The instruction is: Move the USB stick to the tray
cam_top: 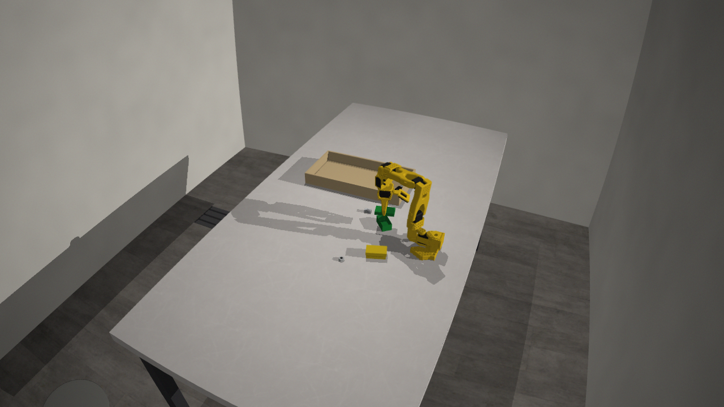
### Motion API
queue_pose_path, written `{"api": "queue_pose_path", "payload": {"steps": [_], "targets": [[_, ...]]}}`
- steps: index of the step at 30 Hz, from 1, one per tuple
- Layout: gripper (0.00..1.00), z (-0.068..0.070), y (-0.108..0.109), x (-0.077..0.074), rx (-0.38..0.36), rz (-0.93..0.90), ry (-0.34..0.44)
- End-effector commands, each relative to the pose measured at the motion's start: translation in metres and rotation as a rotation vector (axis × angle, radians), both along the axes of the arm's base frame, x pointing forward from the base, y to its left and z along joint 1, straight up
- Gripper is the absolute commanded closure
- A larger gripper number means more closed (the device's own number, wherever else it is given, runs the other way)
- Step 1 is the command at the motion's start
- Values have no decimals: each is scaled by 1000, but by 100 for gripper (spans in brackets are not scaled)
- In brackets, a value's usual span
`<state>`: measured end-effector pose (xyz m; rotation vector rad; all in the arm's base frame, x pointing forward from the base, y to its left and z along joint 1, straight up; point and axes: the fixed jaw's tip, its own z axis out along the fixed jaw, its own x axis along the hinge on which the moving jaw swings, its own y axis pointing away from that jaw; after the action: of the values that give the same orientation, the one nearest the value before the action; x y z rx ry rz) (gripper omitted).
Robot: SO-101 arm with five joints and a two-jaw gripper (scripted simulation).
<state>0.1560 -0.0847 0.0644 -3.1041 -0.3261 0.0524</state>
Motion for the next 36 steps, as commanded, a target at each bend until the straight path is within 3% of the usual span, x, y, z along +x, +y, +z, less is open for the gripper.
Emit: {"api": "queue_pose_path", "payload": {"steps": [1, 36], "targets": [[79, 5, -4, 5, -16, 4, -35], [79, 6, -9, 7, -16, 4, -35]]}}
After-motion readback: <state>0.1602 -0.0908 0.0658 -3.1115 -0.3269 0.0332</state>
